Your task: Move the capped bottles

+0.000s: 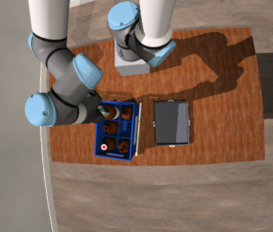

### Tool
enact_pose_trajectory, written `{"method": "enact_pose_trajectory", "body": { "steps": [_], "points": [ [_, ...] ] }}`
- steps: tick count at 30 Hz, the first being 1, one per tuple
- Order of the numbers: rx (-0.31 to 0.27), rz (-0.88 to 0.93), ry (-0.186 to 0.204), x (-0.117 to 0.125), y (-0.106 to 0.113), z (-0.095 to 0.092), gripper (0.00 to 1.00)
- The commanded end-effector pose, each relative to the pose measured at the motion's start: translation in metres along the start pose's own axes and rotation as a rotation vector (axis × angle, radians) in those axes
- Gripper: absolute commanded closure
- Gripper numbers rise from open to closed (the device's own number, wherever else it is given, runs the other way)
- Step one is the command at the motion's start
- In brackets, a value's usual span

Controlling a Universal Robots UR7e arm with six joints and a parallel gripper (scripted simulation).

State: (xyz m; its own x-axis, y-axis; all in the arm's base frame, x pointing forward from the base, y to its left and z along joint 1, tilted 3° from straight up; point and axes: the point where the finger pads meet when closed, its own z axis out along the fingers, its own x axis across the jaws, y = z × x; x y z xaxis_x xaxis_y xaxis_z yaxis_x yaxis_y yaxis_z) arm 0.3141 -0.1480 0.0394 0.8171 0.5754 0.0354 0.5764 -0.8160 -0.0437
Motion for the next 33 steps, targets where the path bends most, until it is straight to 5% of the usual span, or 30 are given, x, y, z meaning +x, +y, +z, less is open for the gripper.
{"method": "enact_pose_trajectory", "body": {
  "steps": [1,27,33],
  "points": [
    [-0.001,0.0,0.0,0.0,0.0,-0.014,1.0],
    [0.0,0.0,0.0,0.0,0.0,-0.084,1.0],
    [-0.001,0.0,0.0,0.0,0.0,-0.087,1.0]
  ]
}}
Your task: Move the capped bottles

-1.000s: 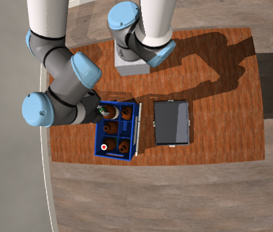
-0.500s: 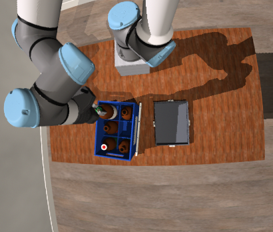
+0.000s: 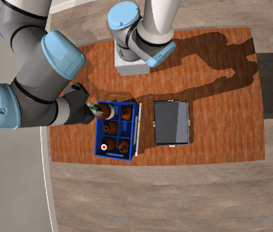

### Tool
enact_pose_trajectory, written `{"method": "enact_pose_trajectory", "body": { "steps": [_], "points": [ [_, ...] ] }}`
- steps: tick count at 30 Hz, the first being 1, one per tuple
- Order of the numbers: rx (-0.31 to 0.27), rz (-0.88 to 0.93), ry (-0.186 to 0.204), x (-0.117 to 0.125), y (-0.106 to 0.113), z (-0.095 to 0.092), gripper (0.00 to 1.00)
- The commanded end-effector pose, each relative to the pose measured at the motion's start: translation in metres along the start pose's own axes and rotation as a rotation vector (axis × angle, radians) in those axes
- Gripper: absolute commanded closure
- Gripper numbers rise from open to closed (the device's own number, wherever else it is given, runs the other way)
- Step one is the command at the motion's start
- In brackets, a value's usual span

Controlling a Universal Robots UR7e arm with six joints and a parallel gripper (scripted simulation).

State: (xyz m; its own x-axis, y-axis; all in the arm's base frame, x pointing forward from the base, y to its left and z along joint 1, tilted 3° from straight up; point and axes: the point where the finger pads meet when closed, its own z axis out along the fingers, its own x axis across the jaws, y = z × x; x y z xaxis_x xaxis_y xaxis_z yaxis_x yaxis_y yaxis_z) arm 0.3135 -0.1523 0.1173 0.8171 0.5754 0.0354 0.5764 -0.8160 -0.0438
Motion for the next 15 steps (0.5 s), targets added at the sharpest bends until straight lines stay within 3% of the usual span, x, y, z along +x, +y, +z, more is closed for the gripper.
{"method": "enact_pose_trajectory", "body": {
  "steps": [1,11,15],
  "points": [
    [-0.001,0.0,0.0,0.0,0.0,-0.012,1.0],
    [0.0,0.0,0.0,0.0,0.0,-0.045,1.0],
    [-0.001,0.0,0.0,0.0,0.0,-0.038,1.0]
  ]
}}
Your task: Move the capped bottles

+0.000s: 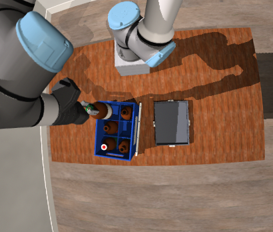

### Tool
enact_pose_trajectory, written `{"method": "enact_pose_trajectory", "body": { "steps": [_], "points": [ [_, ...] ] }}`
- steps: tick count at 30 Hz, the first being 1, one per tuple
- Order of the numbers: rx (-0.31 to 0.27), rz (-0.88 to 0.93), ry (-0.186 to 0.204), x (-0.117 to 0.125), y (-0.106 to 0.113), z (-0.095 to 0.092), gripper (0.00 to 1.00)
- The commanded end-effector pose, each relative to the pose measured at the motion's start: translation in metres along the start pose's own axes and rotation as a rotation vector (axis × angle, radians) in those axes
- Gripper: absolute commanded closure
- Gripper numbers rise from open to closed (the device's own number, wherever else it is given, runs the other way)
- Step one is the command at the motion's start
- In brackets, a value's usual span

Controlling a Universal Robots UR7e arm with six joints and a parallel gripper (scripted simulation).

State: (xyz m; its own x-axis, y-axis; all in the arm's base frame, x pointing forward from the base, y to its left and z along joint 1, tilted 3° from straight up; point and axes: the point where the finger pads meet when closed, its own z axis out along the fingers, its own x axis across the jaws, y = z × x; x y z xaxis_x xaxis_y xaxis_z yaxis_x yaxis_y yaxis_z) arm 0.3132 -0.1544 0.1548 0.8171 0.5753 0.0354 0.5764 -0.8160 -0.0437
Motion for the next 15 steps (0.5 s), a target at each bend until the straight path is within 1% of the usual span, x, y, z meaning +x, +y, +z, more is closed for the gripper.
{"method": "enact_pose_trajectory", "body": {
  "steps": [1,13,15],
  "points": [
    [-0.001,0.0,0.0,0.0,0.0,-0.002,1.0],
    [0.0,0.0,0.0,0.0,0.0,-0.017,1.0],
    [0.0,0.0,0.0,0.0,0.0,-0.017,1.0]
  ]
}}
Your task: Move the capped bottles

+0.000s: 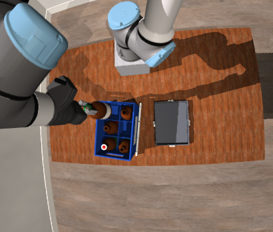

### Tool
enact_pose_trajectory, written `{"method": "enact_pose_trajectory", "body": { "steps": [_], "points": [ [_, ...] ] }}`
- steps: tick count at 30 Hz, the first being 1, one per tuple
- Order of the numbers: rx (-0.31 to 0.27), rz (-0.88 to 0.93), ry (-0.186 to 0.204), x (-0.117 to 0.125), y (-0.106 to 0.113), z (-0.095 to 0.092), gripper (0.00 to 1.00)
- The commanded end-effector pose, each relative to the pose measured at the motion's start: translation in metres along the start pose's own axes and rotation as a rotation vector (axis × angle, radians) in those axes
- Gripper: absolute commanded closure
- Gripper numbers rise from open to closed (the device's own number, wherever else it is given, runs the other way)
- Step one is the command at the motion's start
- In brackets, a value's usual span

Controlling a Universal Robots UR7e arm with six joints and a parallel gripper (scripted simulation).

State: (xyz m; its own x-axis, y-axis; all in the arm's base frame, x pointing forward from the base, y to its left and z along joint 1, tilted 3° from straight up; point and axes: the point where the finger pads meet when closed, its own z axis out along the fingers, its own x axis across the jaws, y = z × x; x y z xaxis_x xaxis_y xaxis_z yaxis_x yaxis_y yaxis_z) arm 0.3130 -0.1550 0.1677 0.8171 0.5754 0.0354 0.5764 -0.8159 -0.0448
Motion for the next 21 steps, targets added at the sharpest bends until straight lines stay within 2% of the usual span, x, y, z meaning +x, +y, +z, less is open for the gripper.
{"method": "enact_pose_trajectory", "body": {
  "steps": [1,15,18,21],
  "points": [
    [-0.001,0.0,0.0,0.002,0.0,-0.001,1.0],
    [-0.001,0.0,0.0,0.037,-0.009,-0.004,1.0],
    [-0.001,0.0,0.001,0.031,-0.009,-0.003,1.0],
    [-0.001,0.0,0.001,0.036,-0.013,-0.003,1.0]
  ]
}}
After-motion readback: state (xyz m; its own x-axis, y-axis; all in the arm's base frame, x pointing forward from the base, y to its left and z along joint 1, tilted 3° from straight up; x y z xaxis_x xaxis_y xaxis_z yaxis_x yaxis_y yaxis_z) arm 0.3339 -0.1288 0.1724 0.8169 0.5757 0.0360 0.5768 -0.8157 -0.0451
